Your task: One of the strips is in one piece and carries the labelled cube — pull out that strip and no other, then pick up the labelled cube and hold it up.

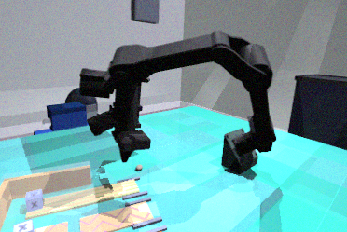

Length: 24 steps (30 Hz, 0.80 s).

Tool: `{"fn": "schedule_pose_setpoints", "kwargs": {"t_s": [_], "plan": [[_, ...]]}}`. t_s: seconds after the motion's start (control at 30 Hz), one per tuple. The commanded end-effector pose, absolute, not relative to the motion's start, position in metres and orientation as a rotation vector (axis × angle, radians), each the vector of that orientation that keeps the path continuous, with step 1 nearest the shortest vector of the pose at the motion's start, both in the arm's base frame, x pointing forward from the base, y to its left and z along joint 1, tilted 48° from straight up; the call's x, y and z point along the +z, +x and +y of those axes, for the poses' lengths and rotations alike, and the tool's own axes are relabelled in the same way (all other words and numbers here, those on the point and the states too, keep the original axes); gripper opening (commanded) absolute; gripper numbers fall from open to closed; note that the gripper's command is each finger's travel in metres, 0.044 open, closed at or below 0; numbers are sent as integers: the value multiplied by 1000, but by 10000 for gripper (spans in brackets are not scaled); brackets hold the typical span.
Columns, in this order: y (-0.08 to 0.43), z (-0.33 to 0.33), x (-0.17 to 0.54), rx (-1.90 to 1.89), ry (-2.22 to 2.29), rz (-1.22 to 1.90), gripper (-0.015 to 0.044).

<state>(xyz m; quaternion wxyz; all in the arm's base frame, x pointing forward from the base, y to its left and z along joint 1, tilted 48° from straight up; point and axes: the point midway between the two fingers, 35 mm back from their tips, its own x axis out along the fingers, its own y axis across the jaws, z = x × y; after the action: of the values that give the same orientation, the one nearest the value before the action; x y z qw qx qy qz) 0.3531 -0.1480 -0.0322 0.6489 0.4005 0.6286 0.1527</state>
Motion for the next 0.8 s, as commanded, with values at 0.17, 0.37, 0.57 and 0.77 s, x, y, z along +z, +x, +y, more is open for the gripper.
{"fn": "schedule_pose_setpoints", "kwargs": {"t_s": [0.17, 0.37, 0.57, 0.77], "plan": [[351, -141, -41, 385, 907, 1492, 0], [353, -134, -49, 385, 907, 1492, 0], [354, -127, -56, 385, 907, 1492, 0], [355, -121, -63, 385, 907, 1492, 0]]}}
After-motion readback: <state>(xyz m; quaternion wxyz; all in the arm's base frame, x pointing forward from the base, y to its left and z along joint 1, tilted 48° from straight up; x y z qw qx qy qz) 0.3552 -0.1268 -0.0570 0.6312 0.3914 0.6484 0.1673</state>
